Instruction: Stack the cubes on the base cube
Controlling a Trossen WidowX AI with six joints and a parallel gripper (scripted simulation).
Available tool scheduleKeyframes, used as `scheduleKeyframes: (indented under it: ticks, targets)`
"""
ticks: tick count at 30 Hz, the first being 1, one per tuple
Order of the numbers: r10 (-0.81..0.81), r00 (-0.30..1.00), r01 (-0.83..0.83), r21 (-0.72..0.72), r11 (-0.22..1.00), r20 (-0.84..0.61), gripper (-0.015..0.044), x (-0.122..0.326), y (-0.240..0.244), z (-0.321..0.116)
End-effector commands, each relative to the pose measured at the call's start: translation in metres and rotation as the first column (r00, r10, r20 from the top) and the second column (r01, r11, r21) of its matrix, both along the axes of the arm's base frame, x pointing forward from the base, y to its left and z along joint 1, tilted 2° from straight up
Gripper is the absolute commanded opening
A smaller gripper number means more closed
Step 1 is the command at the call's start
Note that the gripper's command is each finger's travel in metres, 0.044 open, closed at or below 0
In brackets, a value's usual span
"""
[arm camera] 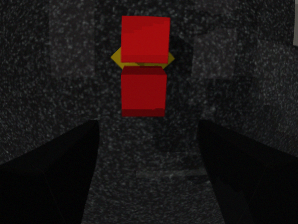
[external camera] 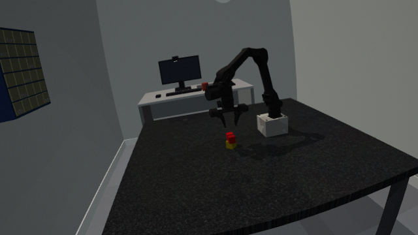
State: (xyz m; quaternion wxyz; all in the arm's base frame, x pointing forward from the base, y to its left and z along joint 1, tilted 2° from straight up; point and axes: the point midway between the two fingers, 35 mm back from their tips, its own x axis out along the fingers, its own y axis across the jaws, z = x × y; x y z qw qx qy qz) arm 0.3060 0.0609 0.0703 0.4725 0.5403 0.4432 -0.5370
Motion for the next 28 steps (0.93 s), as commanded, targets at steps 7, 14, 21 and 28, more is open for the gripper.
scheduleKeyframes:
  ticks: [7,14,21,28]
  targets:
    - [0.001,1.0,-0.001,0.008,1.0,-0.004,0.04,-0.032,0.098,-0.002]
    - [0.001,1.0,-0.001,0.008,1.0,-0.004,0.04,-0.033,0.1,-0.002]
    - [0.001,1.0,-0.001,0.008,1.0,-0.004,0.04,-0.033,0.1,-0.002]
    - [0.001,1.0,-0.001,0.008,1.0,-0.004,0.04,-0.033,0.1,-0.002]
